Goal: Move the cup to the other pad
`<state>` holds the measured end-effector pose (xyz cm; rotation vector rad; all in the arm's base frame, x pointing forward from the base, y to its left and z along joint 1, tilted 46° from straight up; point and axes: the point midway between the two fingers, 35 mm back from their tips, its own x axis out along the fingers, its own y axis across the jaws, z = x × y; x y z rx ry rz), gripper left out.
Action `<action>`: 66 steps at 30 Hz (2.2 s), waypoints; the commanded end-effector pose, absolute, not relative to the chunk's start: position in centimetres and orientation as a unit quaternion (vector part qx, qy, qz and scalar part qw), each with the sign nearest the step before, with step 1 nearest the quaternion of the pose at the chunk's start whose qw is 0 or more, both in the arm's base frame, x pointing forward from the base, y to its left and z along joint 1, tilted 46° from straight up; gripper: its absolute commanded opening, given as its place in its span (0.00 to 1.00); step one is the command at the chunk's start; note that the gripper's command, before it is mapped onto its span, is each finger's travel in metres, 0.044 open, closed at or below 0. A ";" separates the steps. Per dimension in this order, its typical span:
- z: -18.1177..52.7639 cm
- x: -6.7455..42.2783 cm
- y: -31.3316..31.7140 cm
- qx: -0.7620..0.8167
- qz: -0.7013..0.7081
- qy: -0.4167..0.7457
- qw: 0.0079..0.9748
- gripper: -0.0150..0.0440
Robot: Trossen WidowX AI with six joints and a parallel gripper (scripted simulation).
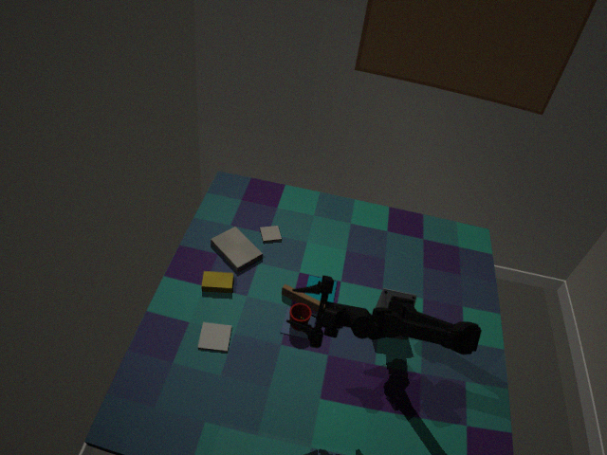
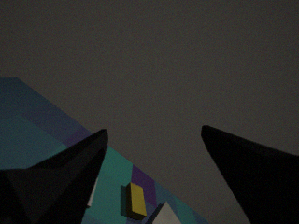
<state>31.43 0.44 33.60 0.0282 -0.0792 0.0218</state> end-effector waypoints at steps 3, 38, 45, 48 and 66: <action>30.8 33.0 0.7 0.057 0.027 0.028 0.998 0.80; 5.1 29.3 4.4 0.656 -0.260 0.656 0.268 0.50; 4.3 29.4 5.1 0.656 -0.261 0.655 0.268 0.50; 4.0 29.4 5.5 0.656 -0.261 0.655 0.268 0.50; 1.9 29.4 7.6 0.656 -0.260 0.655 0.268 0.50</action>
